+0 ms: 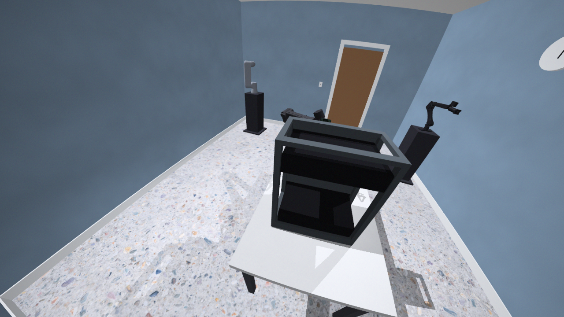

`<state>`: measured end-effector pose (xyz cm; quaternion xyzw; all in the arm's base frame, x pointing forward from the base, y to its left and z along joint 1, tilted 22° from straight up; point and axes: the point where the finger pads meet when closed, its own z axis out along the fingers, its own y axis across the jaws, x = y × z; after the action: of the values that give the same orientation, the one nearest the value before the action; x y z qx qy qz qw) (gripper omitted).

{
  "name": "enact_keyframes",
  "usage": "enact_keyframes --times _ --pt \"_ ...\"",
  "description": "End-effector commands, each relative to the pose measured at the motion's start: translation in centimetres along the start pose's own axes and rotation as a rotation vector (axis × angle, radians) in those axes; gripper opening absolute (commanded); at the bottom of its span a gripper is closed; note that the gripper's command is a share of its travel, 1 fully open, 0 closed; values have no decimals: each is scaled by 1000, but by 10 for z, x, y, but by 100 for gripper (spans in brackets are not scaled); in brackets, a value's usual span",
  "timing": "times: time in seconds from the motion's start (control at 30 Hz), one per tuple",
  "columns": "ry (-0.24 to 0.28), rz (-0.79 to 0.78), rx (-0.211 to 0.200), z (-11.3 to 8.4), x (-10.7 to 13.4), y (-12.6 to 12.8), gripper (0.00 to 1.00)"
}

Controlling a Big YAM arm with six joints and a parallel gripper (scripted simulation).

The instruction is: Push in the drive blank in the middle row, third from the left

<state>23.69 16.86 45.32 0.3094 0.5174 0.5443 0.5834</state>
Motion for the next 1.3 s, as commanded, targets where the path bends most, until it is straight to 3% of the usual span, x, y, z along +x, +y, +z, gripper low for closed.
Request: enact_keyframes --times 0.0,0.83,0.87,1.27 --pt "-38 66 -47 11 -19 40 100" --pt "-38 66 -47 11 -19 40 100" --pt "-38 66 -47 11 -19 40 0" --pt "-38 66 -47 11 -19 40 0"
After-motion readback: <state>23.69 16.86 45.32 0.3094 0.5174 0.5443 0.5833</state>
